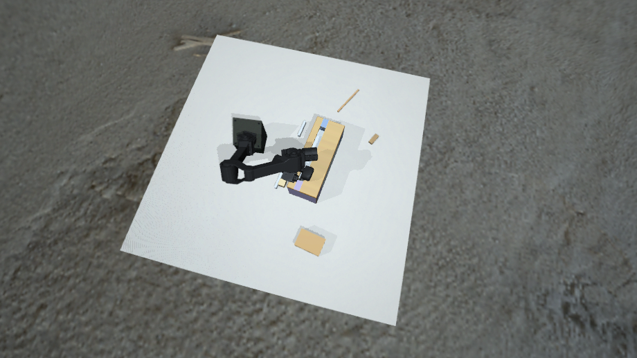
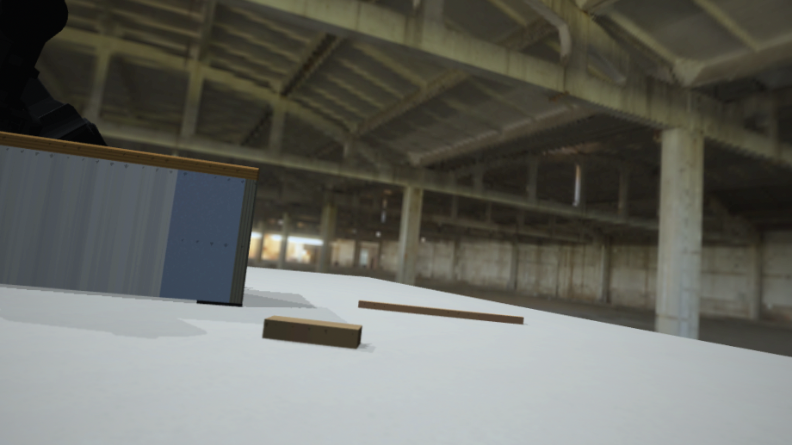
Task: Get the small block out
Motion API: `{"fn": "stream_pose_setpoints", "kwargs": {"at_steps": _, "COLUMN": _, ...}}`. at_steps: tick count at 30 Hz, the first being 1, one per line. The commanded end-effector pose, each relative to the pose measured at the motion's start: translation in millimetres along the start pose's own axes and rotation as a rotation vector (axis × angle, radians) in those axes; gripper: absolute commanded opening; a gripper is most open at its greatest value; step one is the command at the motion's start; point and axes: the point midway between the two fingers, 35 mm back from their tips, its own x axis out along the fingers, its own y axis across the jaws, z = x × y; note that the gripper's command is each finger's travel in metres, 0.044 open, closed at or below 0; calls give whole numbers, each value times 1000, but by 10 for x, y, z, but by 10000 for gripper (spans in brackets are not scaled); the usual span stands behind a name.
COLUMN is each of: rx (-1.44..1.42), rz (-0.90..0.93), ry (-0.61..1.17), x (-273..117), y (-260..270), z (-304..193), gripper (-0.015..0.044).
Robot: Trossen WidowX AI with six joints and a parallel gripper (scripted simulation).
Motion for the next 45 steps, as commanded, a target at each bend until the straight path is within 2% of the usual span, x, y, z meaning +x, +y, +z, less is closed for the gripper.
{"fn": "stream_pose_setpoints", "kwargs": {"at_steps": 1, "rx": 3, "rz": 6, "ry": 10, "x": -236, "y": 22, "z": 21, "gripper": 400}}
{"fn": "stream_pose_setpoints", "kwargs": {"at_steps": 4, "rx": 3, "rz": 4, "ry": 8, "x": -526, "y": 4, "z": 82, "gripper": 400}}
{"fn": "stream_pose_setpoints", "kwargs": {"at_steps": 10, "rx": 2, "rz": 14, "ry": 8, "x": -504, "y": 17, "z": 76, "gripper": 400}}
{"fn": "stream_pose_setpoints", "kwargs": {"at_steps": 13, "rx": -13, "rz": -16, "ry": 101, "x": -569, "y": 14, "z": 15, "gripper": 321}}
{"fn": "stream_pose_setpoints", "kwargs": {"at_steps": 15, "rx": -194, "rz": 11, "ry": 109, "x": -576, "y": -2, "z": 40, "gripper": 285}}
{"fn": "stream_pose_setpoints", "kwargs": {"at_steps": 28, "rx": -1372, "rz": 198, "ry": 50, "x": -604, "y": -113, "z": 197, "gripper": 285}}
{"fn": "stream_pose_setpoints", "kwargs": {"at_steps": 45, "rx": -2171, "rz": 304, "ry": -120, "x": -610, "y": -207, "z": 304, "gripper": 285}}
